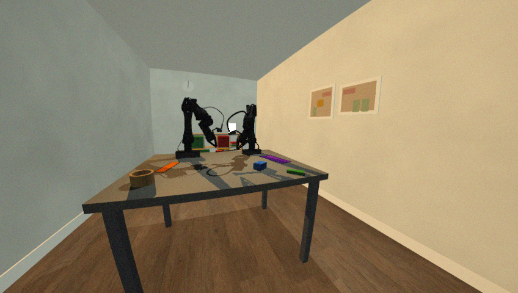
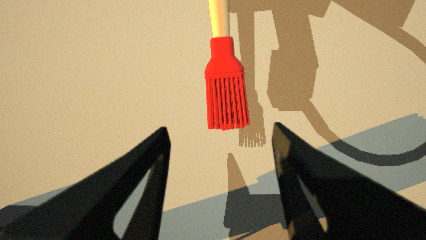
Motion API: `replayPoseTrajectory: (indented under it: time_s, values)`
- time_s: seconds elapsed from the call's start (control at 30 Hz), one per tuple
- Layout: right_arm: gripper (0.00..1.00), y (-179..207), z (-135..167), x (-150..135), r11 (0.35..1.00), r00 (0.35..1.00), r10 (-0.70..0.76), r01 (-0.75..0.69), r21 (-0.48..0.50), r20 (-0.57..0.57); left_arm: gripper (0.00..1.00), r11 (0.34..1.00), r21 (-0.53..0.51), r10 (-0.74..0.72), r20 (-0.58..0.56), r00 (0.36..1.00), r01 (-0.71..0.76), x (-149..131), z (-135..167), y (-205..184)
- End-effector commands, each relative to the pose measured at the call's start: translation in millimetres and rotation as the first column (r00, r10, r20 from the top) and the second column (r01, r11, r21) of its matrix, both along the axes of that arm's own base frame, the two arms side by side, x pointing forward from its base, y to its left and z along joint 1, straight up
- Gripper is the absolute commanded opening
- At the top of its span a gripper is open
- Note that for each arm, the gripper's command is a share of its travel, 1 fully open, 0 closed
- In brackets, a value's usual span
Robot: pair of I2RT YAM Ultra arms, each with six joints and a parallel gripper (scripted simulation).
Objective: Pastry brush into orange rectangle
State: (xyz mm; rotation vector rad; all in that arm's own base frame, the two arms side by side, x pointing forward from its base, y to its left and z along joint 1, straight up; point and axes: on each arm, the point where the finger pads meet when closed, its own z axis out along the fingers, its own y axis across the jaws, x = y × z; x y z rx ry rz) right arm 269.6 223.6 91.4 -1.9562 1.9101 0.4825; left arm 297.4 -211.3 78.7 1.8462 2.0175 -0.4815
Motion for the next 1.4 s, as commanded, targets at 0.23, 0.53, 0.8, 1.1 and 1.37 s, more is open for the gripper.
replayPoseTrajectory:
  time_s: [0.23,0.53,0.8,1.1,1.37]
  values:
    - [0.61,4,6,10,0.999,0.999,0.039,-0.039,0.028,-0.002,0.07,0.999,-0.034,-0.014,0.017,1.000,0.015,4,12,-9]
    - [0.61,3,3,7,0.999,0.999,0.041,-0.041,0.024,-0.012,0.07,0.999,-0.033,-0.010,0.015,1.000,0.011,3,10,-7]
    - [0.61,3,3,7,0.999,0.999,0.041,-0.041,0.024,-0.012,0.07,0.999,-0.033,-0.010,0.015,1.000,0.011,3,10,-7]
    - [0.61,14,-8,8,0.999,0.999,0.041,-0.041,0.026,-0.013,0.07,0.999,-0.033,-0.010,0.015,1.000,0.011,3,10,-7]
    - [0.61,25,-22,6,0.999,0.999,0.041,-0.040,0.024,-0.017,0.07,0.999,-0.033,-0.010,0.015,1.000,0.011,3,10,-7]
